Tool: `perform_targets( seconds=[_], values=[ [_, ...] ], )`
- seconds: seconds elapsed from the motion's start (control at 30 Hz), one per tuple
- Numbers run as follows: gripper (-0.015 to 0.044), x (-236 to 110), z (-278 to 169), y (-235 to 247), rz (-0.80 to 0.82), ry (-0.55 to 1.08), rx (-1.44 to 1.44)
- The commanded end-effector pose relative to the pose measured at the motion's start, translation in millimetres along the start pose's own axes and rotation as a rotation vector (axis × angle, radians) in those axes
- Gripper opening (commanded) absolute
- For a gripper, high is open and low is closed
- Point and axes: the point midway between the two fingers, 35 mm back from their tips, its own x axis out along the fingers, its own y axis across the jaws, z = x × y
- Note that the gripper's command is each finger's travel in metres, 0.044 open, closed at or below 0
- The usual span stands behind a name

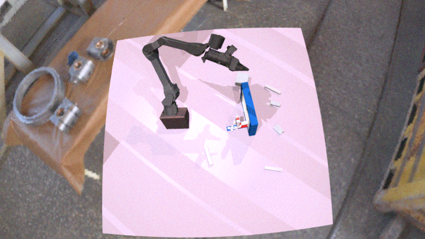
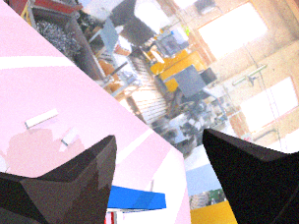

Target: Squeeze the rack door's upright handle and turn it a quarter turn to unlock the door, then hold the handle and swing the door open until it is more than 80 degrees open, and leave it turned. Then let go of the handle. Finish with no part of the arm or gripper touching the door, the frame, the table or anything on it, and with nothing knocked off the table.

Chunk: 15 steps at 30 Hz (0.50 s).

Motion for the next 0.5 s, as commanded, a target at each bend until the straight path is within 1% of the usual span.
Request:
perform_targets(
  seconds=[0.0, 0.47],
  values=[
    [0.0282, 15.7, -16.2, -3.7, 0.036, 0.101, -0.016],
    [0.0282, 48.3, -69.9, -14.8, 0.176, 0.391, -0.017]
  ],
)
